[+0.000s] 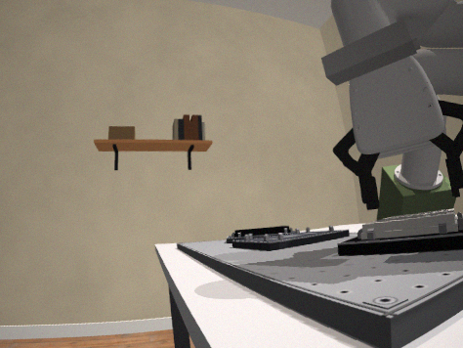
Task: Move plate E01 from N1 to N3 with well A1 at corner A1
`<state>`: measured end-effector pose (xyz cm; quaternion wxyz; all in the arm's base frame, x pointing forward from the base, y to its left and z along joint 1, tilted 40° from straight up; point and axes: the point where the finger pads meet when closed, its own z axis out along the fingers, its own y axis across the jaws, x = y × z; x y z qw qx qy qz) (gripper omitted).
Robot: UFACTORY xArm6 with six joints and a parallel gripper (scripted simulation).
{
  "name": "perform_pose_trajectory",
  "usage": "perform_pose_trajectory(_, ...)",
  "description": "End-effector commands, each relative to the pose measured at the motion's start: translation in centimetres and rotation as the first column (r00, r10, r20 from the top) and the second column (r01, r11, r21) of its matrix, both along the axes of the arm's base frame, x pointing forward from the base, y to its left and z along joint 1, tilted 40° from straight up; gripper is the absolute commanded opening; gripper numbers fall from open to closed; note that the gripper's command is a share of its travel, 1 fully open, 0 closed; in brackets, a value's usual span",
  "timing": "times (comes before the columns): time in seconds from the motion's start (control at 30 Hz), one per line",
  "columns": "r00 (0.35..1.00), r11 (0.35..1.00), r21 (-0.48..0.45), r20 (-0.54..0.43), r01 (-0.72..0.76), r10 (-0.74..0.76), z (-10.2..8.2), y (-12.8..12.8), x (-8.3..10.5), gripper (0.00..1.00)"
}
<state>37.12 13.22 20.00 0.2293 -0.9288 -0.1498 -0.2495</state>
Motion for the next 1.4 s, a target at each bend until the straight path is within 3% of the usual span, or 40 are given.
perform_pose_trajectory(0.0, 1.0, 1.0, 0.0, 0.002, 0.0, 0.0, -0.1, 0.1, 0.2, 1.0)
perform_pose_trajectory(1.37, 1.0, 1.0, 0.0, 0.002, 0.0, 0.0, -1.4, 0.9, 0.8, 1.0)
